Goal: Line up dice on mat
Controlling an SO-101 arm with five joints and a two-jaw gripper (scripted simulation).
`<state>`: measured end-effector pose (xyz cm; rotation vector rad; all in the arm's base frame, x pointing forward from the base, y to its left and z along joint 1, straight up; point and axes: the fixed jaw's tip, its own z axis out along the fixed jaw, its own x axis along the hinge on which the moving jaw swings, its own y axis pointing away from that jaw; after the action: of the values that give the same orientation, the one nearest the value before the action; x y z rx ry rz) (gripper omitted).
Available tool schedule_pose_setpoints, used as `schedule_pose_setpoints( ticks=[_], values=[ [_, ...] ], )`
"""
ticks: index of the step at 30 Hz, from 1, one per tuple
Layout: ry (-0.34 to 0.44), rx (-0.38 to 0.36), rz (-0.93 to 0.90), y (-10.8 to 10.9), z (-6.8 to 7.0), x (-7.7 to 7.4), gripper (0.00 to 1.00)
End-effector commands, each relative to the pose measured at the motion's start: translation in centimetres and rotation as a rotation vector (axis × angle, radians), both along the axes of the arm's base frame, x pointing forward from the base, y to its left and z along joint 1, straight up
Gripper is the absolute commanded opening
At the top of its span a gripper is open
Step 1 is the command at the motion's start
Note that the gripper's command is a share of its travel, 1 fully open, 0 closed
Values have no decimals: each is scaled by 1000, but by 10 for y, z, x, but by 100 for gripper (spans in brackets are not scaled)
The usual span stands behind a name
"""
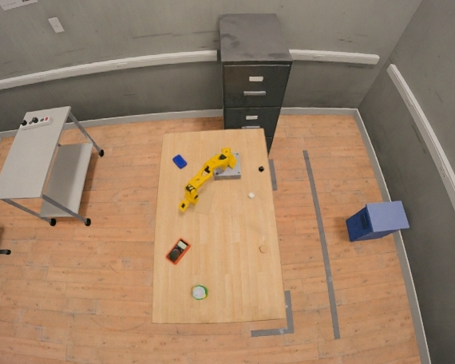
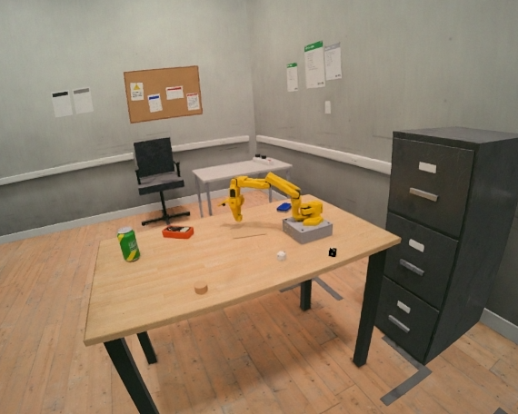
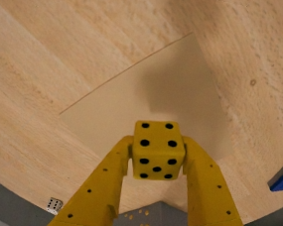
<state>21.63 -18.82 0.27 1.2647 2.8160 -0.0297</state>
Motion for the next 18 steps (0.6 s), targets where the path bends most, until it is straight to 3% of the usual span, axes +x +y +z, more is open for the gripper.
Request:
schedule_pose_setpoints(
  ticks=[1,18],
  values=[
    [8,9,1,-1,-2,-2,0],
    [-13,-13,19,-5,-5,2,0]
  ],
)
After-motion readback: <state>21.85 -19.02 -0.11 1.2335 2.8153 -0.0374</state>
